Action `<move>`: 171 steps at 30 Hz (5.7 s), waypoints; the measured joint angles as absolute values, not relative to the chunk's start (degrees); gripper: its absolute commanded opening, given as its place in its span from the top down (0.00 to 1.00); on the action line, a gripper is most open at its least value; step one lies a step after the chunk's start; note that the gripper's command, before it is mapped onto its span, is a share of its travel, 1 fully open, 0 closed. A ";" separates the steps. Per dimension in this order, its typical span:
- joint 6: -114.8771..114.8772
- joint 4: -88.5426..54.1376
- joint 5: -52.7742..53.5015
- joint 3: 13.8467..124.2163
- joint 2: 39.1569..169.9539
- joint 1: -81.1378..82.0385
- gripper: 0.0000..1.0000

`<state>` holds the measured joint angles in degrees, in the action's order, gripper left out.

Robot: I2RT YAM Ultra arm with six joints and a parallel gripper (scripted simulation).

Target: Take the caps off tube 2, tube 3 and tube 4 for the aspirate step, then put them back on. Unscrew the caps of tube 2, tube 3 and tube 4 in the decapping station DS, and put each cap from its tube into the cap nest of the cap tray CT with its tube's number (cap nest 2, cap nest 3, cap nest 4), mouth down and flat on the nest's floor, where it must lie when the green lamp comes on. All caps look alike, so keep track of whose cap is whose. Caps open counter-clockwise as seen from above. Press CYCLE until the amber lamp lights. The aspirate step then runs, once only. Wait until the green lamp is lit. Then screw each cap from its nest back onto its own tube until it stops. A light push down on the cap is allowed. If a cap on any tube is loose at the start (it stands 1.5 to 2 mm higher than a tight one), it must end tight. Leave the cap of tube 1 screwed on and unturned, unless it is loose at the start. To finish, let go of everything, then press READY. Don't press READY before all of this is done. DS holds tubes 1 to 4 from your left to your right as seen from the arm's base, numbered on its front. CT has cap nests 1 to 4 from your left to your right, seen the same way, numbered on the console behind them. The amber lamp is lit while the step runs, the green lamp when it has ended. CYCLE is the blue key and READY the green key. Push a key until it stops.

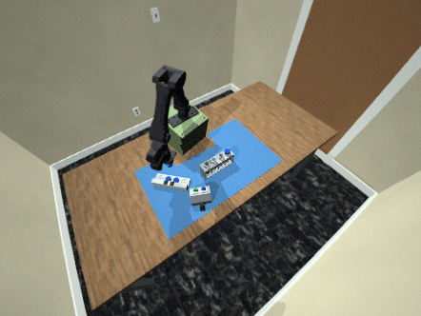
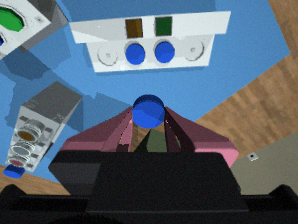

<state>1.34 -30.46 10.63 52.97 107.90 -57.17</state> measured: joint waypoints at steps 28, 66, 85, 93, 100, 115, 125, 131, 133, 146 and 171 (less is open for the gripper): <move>17.32 -29.71 11.81 63.18 123.04 -69.10 1.00; 14.06 -12.64 11.62 64.88 139.48 -66.19 1.00; 14.28 -12.64 11.62 65.41 139.48 -66.19 1.00; 14.31 -12.64 11.62 65.56 139.48 -66.19 1.00; 14.46 -12.60 11.62 65.34 139.48 -66.32 1.00; 14.48 -12.51 11.62 65.14 139.48 -66.50 1.00; 14.46 -12.10 11.62 65.17 139.92 -66.50 1.00; 14.35 -11.90 11.62 65.14 140.57 -66.50 1.00; 14.33 -11.79 11.62 65.14 140.77 -66.48 1.00; 13.96 -12.58 11.40 66.04 141.12 -66.26 1.00; 14.22 -12.29 11.62 65.71 140.81 -66.17 0.53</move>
